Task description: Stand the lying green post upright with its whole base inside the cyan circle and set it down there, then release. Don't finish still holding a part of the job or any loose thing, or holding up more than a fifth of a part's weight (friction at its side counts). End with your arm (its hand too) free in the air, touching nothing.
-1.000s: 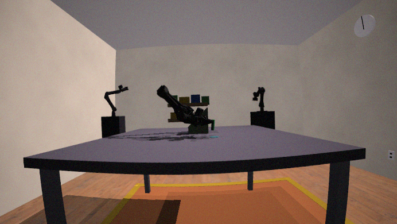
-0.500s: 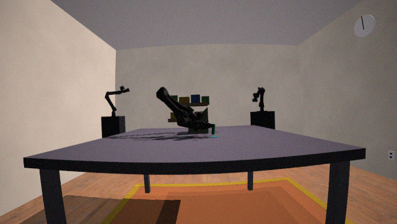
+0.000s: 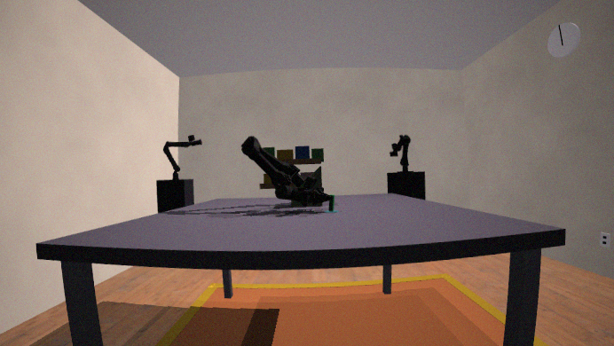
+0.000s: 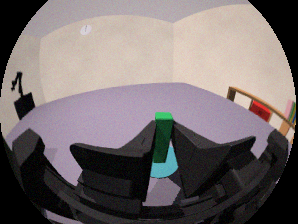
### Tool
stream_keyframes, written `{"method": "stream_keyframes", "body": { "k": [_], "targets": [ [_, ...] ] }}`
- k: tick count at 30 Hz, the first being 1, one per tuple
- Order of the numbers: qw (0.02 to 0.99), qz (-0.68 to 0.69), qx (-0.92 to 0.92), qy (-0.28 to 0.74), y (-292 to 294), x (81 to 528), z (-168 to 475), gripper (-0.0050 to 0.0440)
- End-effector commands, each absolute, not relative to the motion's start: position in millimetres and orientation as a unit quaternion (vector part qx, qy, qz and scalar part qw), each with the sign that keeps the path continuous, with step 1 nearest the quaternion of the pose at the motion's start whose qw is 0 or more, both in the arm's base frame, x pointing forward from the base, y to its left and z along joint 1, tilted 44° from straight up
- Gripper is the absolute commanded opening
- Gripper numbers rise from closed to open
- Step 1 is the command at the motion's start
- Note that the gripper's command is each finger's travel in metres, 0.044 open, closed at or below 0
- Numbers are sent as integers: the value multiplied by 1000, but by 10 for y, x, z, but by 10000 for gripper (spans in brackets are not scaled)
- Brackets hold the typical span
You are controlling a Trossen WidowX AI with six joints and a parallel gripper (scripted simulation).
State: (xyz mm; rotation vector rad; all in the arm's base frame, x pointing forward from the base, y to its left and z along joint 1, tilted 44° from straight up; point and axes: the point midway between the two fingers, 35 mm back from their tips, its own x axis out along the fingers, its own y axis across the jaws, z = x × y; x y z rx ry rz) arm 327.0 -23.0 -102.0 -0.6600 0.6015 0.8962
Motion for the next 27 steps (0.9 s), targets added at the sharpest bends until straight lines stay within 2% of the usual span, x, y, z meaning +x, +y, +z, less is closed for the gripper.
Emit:
{"method": "stream_keyframes", "body": {
  "k": [1, 8, 18, 20, 25, 27],
  "targets": [
    [806, 421, -308, 278, -225, 3273, -1031, 22],
    [806, 421, -308, 278, -225, 3273, -1031, 22],
    [806, 421, -308, 278, -225, 3273, -1031, 263],
    [806, 421, -308, 278, -225, 3273, -1031, 263],
    [806, 421, -308, 278, -225, 3273, -1031, 382],
    [806, 421, -308, 278, -225, 3273, -1031, 400]
  ]
}}
